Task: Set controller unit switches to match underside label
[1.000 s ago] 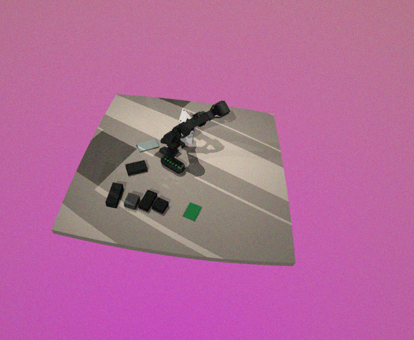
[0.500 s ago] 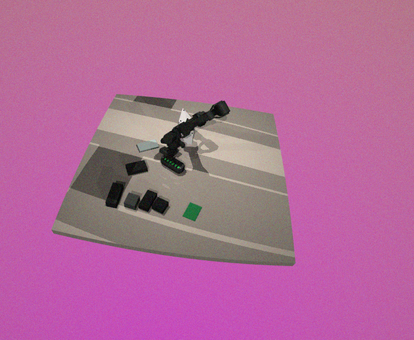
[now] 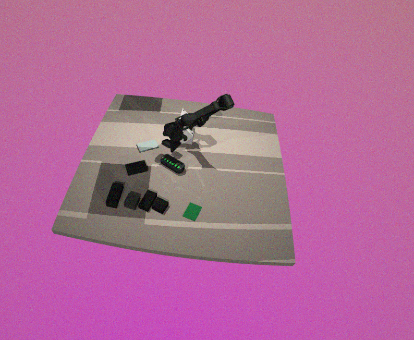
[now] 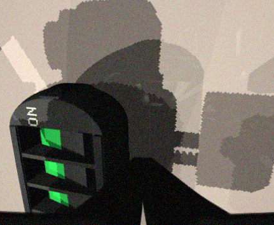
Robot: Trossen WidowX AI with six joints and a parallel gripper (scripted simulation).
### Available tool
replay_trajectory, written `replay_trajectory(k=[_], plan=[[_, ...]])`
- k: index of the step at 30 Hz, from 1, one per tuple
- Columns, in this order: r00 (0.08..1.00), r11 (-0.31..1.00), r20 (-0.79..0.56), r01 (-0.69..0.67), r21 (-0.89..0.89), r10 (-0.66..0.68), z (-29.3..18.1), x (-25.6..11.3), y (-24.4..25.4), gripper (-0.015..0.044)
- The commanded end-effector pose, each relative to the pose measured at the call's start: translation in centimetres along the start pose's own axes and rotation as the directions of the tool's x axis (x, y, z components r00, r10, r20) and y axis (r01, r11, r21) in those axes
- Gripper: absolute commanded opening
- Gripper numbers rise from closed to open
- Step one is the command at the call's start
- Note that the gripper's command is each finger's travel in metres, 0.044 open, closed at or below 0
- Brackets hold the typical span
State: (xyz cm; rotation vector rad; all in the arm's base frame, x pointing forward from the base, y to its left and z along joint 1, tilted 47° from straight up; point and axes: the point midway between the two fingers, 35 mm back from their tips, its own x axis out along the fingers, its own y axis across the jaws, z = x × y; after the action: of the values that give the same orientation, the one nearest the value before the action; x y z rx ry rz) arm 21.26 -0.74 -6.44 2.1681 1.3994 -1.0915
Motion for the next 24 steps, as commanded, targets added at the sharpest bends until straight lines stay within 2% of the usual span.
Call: replay_trajectory(k=[1,17,24], plan=[[1.000,1.000,0.005,0.003,-0.007,-0.003,0.0,-0.5,0.0,0.0026],[0.966,0.973,-0.116,0.230,-0.016,-0.230,0.7,-1.7,5.6,0.0440],[0.945,0.959,-0.165,0.284,-0.022,-0.283,0.9,-2.0,7.1,0.0440]])
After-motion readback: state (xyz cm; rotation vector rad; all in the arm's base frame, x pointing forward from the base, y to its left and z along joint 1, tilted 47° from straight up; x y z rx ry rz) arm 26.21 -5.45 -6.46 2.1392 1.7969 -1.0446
